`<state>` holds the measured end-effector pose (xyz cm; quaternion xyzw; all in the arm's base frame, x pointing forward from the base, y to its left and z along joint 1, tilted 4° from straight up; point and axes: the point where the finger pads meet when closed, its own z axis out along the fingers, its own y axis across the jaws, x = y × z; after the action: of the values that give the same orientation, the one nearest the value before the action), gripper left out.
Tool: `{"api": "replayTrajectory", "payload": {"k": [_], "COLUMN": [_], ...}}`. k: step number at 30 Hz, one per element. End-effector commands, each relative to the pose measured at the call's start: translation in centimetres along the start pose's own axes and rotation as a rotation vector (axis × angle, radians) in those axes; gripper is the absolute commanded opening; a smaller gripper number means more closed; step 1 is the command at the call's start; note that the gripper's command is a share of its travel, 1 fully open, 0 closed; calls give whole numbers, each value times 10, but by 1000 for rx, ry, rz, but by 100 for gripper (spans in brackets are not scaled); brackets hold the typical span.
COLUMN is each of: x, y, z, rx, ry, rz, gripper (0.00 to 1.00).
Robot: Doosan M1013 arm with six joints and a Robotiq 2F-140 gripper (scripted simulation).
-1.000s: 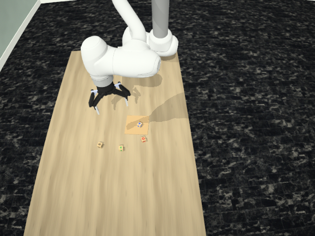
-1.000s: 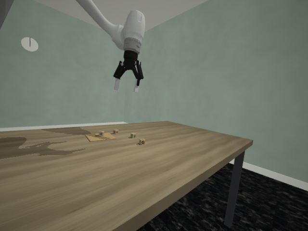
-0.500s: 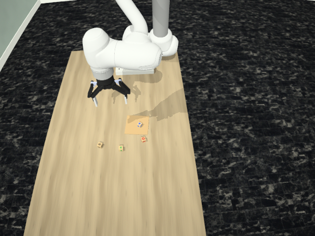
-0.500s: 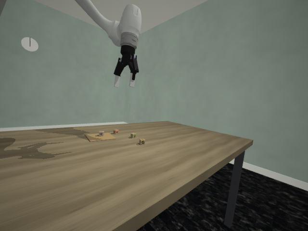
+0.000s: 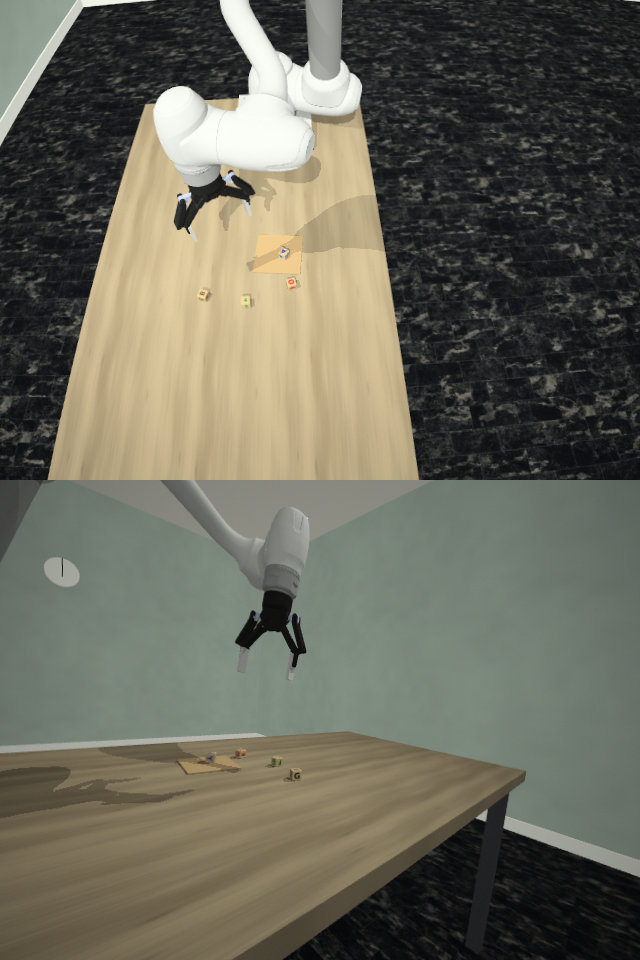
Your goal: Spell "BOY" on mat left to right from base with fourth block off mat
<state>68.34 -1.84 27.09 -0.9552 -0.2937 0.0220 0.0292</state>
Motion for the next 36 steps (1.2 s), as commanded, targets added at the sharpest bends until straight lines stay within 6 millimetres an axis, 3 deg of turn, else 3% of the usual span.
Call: {"api": "replayTrajectory", "payload": {"k": [1, 7, 8, 36], "x": [5, 7, 9, 23], "y": [12, 17, 23, 74], "z": [10, 17, 24, 94], "rx": [24, 34, 46, 141], "ry": [0, 0, 1, 61], "rz": [-137, -217, -307, -1069], "gripper": [100, 100, 100, 100]}}
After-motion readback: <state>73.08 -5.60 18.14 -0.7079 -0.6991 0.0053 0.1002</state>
